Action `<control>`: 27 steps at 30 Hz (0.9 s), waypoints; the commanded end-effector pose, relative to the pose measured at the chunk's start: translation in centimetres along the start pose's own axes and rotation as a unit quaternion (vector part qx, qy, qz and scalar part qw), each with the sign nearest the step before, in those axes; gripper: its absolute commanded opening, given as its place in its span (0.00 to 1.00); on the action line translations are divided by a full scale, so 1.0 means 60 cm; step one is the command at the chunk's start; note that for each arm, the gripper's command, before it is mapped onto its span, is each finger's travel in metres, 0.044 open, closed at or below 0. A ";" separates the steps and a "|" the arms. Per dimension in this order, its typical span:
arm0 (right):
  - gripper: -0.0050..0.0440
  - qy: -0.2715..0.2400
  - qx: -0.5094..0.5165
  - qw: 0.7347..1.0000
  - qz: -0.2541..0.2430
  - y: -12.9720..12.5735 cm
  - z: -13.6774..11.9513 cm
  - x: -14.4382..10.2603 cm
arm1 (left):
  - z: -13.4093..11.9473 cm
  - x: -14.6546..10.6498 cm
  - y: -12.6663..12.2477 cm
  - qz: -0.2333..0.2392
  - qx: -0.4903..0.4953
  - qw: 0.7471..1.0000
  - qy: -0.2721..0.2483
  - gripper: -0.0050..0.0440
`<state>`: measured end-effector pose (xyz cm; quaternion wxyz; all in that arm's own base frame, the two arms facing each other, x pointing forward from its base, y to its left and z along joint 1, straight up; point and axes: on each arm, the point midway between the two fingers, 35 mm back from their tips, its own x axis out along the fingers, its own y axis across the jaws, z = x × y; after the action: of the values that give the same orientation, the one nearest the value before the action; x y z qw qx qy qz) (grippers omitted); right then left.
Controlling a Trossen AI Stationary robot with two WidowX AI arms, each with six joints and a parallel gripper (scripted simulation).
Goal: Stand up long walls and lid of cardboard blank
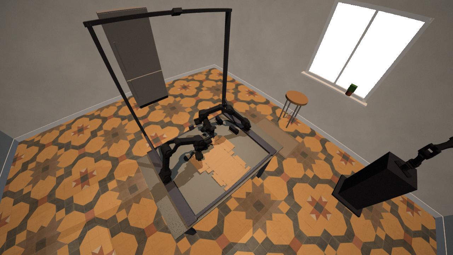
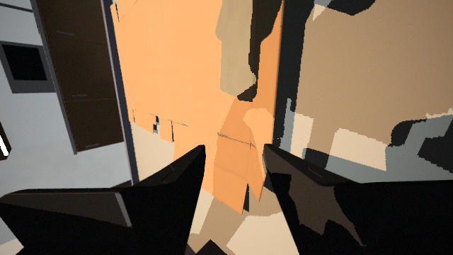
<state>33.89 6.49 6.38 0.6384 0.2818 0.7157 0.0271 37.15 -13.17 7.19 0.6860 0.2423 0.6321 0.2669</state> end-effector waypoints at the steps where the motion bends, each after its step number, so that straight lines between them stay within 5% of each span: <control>1: 0.51 -0.014 0.108 0.994 0.002 0.001 0.020 -0.005 | 0.006 -0.011 0.008 -0.004 -0.009 1.000 -0.009 0.33; 6: 0.51 -0.016 0.210 0.978 0.003 -0.003 0.032 -0.003 | 0.006 -0.011 0.008 -0.004 -0.009 1.000 -0.009 0.10; 15: 0.51 -0.018 0.349 0.937 0.006 -0.009 0.048 0.000 | 0.006 -0.011 0.008 -0.004 -0.009 1.000 -0.009 0.10; 24: 0.51 -0.020 0.541 0.841 0.011 -0.018 0.069 0.005 | 0.006 -0.011 0.008 -0.004 -0.009 1.000 -0.009 0.10; 27: 0.51 -0.020 0.557 0.831 0.012 -0.019 0.071 0.005 | 0.006 -0.011 0.008 -0.004 -0.009 1.000 -0.009 0.10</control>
<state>36.72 4.60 4.55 0.4098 0.5732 0.6214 -0.3427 37.22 -13.22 7.18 0.6863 0.2420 0.6317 0.2672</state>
